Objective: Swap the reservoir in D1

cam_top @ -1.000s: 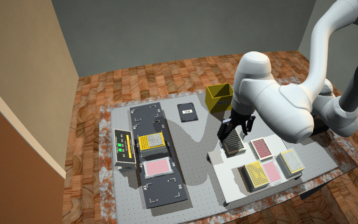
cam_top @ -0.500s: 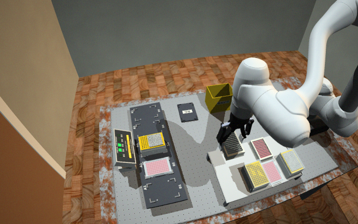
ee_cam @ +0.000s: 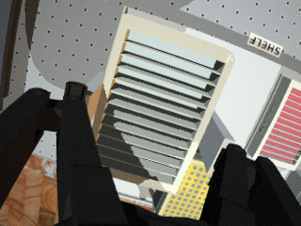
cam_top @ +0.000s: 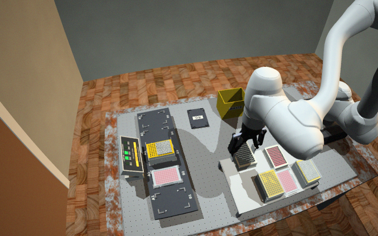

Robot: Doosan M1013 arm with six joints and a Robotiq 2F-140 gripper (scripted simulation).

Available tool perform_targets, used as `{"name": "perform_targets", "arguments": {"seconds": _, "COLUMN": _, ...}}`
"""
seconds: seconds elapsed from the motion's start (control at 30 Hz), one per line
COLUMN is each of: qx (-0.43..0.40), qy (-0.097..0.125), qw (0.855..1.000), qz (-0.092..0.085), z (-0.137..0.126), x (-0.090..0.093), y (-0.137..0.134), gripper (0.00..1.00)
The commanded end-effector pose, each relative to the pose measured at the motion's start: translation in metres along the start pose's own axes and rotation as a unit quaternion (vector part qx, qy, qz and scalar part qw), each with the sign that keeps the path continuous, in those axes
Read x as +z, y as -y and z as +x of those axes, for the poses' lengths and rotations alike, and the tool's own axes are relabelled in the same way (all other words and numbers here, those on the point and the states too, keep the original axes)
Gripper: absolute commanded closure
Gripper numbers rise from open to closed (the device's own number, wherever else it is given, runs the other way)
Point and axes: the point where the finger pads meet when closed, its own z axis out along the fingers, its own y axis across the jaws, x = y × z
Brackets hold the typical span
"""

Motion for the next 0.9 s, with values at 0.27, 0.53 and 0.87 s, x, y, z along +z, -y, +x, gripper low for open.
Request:
{"name": "perform_targets", "arguments": {"seconds": 0.27, "qx": 0.000, "qy": 0.000, "qw": 1.000, "qz": 0.000, "z": 0.000, "x": 0.015, "y": 0.000, "gripper": 1.00}}
{"name": "perform_targets", "arguments": {"seconds": 0.53, "qx": 0.000, "qy": 0.000, "qw": 1.000, "qz": 0.000, "z": 0.000, "x": 0.028, "y": 0.000, "gripper": 1.00}}
{"name": "perform_targets", "arguments": {"seconds": 0.87, "qx": 0.000, "qy": 0.000, "qw": 1.000, "qz": 0.000, "z": 0.000, "x": 0.041, "y": 0.000, "gripper": 1.00}}
